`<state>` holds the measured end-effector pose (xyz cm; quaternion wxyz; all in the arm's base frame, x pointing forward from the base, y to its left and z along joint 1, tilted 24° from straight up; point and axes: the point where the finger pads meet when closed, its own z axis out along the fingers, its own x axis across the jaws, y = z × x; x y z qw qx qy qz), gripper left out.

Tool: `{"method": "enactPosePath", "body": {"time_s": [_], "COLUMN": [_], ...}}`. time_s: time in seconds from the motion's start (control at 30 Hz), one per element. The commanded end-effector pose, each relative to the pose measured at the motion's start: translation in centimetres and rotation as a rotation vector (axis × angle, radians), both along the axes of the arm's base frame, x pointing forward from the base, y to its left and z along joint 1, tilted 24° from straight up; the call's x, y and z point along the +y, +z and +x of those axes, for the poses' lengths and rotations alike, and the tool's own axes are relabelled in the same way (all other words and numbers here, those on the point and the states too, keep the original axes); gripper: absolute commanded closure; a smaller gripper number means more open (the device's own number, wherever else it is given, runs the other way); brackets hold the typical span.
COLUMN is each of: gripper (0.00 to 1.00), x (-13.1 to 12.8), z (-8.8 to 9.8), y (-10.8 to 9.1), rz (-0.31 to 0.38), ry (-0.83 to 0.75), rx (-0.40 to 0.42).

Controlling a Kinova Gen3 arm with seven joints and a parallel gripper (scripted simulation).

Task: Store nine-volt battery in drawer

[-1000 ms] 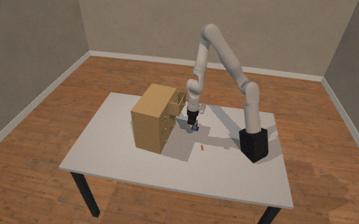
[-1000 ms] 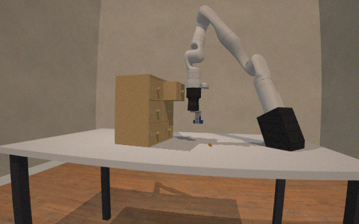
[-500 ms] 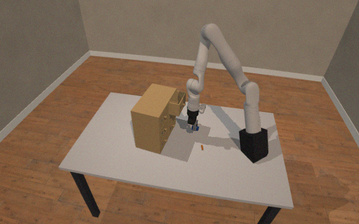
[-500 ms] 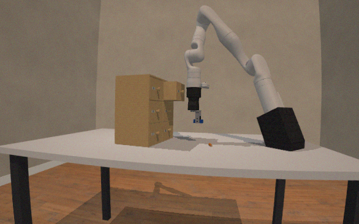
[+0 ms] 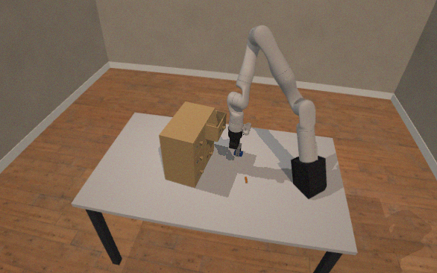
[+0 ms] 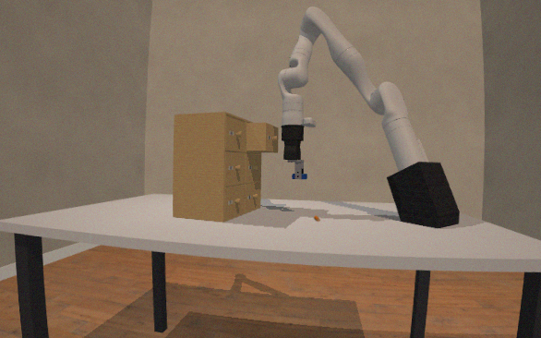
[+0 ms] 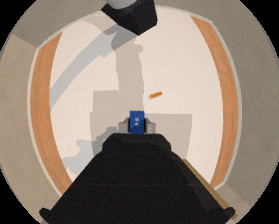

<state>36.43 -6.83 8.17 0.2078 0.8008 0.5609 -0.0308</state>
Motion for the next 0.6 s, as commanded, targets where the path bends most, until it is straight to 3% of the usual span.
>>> {"method": "enactPosePath", "body": {"time_s": [0.0,0.57], "gripper": [0.49,0.49], "x": [0.3,2.5], "z": [0.2,-1.0], "y": [0.9,6.4], "rz": [0.003,0.003], "ry": [0.001,0.001], "rx": [-0.011,-0.011]}}
